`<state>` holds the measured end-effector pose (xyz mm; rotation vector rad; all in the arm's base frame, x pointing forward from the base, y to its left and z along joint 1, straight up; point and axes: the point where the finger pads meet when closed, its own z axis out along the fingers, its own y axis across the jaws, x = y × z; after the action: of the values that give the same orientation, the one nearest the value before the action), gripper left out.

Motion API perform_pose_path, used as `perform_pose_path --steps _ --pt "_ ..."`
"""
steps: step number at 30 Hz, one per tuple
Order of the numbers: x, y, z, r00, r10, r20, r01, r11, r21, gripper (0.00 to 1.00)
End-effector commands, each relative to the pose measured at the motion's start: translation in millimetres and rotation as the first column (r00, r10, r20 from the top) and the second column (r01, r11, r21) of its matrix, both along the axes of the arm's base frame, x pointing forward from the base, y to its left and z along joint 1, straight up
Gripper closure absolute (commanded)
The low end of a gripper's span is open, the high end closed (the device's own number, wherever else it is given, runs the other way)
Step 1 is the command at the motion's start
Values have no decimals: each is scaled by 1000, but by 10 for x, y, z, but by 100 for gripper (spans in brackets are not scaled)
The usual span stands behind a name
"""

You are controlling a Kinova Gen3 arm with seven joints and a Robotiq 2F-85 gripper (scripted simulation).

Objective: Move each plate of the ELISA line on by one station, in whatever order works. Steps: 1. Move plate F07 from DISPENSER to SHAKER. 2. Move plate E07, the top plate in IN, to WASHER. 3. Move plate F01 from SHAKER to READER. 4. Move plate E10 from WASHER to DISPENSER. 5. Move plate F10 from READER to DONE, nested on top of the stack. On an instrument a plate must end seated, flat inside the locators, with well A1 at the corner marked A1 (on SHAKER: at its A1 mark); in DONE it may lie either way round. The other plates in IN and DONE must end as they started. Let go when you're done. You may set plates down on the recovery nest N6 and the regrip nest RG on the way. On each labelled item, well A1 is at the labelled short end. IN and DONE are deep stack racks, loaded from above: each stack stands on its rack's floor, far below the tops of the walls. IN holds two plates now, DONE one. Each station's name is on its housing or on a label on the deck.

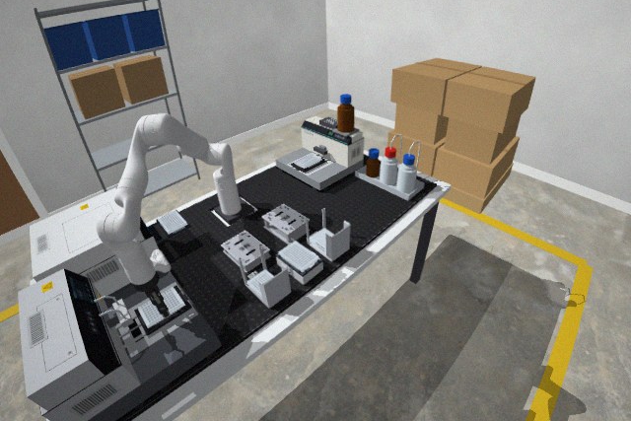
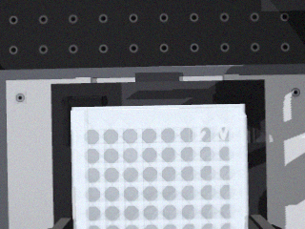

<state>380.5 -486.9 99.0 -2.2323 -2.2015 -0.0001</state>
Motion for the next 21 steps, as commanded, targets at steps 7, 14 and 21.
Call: perform_pose_path --steps 7,14,21 --pt "5 -6 15 1000 0 2 0 1000 -2 6" --pt "5 -6 15 1000 0 2 0 1000 -2 0" --pt "5 -6 15 1000 0 2 0 1000 -2 0"
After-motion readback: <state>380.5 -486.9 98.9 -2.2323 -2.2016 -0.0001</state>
